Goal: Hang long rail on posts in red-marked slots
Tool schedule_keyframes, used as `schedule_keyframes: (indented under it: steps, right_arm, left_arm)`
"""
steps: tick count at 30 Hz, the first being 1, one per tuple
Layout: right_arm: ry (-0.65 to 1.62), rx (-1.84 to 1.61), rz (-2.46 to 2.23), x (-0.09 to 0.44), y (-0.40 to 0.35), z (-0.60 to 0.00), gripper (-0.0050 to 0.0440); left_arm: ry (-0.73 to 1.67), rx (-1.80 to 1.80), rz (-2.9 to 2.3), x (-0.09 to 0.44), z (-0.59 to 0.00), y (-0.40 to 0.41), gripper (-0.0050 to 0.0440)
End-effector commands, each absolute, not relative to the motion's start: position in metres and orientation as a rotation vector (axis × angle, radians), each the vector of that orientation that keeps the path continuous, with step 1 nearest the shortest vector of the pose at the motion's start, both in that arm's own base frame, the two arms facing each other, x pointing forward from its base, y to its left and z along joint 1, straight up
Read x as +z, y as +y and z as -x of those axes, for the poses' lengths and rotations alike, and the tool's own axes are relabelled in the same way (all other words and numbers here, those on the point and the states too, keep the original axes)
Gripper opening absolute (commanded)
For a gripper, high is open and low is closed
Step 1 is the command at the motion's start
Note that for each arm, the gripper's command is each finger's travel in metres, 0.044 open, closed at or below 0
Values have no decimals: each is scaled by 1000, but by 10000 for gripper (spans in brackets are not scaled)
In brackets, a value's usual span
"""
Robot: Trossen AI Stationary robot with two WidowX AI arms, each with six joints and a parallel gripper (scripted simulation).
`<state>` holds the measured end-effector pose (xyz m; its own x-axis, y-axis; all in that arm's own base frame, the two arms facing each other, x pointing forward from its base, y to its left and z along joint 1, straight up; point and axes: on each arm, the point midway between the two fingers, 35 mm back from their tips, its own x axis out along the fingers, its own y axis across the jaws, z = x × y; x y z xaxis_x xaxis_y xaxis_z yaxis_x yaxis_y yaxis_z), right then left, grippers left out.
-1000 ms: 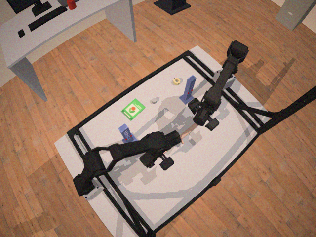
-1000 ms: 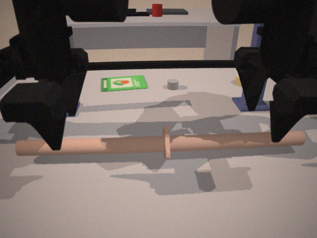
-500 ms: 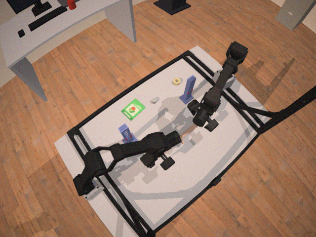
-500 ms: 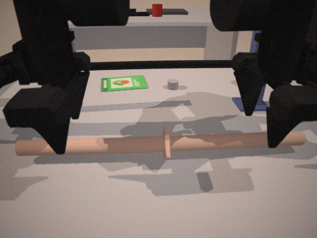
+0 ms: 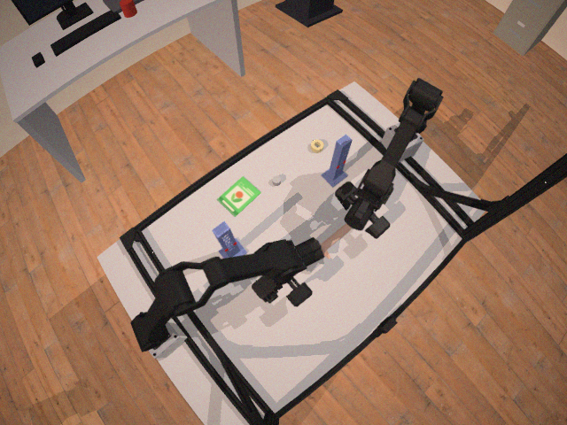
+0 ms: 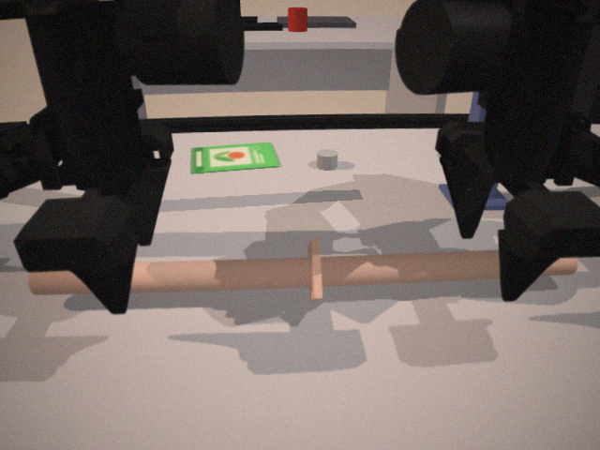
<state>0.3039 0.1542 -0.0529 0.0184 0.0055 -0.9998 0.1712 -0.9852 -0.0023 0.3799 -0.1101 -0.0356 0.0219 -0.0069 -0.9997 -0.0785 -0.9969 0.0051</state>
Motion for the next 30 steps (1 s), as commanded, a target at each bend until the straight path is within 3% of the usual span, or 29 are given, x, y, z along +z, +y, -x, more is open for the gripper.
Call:
schedule_keyframes:
  steps: [1, 10, 15, 17, 28, 30]
  right_arm:
    - [183, -2123, -2141, -58, 153, -301, 440]
    - [183, -2123, -2141, -58, 153, -301, 440]
    - [183, -2123, -2141, -58, 153, -301, 320]
    - [183, -2123, -2141, -58, 153, -301, 320]
    - [183, -2123, -2141, -58, 153, -301, 56]
    - [183, -2123, -2141, -58, 153, -301, 56]
  left_arm:
    - [86, 2180, 2185, -44, -375, -109, 440]
    - [86, 2180, 2185, -44, -375, -109, 440]
    - [86, 2180, 2185, -44, -375, -109, 320]
    - [86, 2180, 2185, -44, -375, -109, 320]
    - [86, 2180, 2185, -44, -375, -109, 56]
    - [86, 2180, 2185, -44, -375, -109, 56]
